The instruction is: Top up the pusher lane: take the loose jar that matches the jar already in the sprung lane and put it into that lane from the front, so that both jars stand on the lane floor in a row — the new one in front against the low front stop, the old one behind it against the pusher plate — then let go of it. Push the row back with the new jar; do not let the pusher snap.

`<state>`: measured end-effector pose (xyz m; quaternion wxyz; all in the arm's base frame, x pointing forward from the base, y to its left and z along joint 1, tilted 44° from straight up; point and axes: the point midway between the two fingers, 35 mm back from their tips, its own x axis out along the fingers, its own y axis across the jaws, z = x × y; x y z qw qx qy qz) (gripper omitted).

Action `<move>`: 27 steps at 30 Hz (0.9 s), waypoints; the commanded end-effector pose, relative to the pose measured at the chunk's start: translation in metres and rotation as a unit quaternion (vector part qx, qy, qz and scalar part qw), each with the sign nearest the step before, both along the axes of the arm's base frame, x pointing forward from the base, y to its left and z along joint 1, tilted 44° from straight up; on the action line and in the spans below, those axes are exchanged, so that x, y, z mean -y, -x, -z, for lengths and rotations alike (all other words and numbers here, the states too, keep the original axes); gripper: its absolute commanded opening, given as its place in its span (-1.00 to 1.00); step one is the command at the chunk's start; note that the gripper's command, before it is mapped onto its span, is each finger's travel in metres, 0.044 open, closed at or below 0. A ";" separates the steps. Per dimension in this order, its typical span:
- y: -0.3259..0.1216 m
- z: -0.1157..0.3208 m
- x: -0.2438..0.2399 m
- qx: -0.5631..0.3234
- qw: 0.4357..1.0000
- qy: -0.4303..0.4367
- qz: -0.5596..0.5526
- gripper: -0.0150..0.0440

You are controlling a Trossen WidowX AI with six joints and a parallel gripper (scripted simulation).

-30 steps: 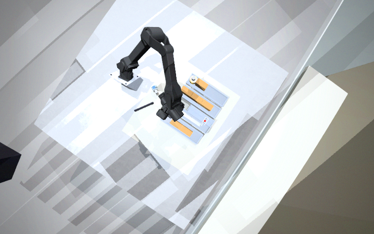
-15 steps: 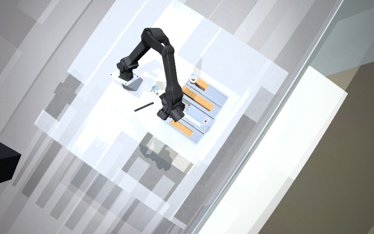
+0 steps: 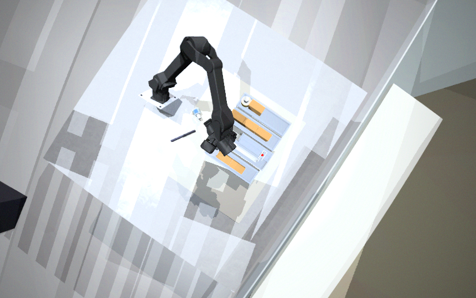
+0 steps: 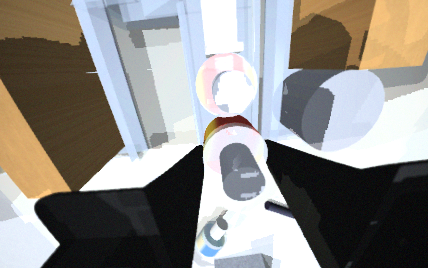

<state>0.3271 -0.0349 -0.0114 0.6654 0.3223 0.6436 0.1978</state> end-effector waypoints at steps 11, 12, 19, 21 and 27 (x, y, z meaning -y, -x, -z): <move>-0.012 -0.004 0.003 0.012 1.000 -0.001 0.003 -0.49; -0.012 -0.004 0.003 0.012 1.000 -0.001 0.003 -0.49; -0.013 -0.004 0.003 0.012 1.000 -0.001 0.003 -0.49; -0.013 -0.004 0.003 0.012 1.000 -0.001 0.003 -0.49; -0.013 -0.004 0.003 0.012 1.000 -0.001 0.003 -0.49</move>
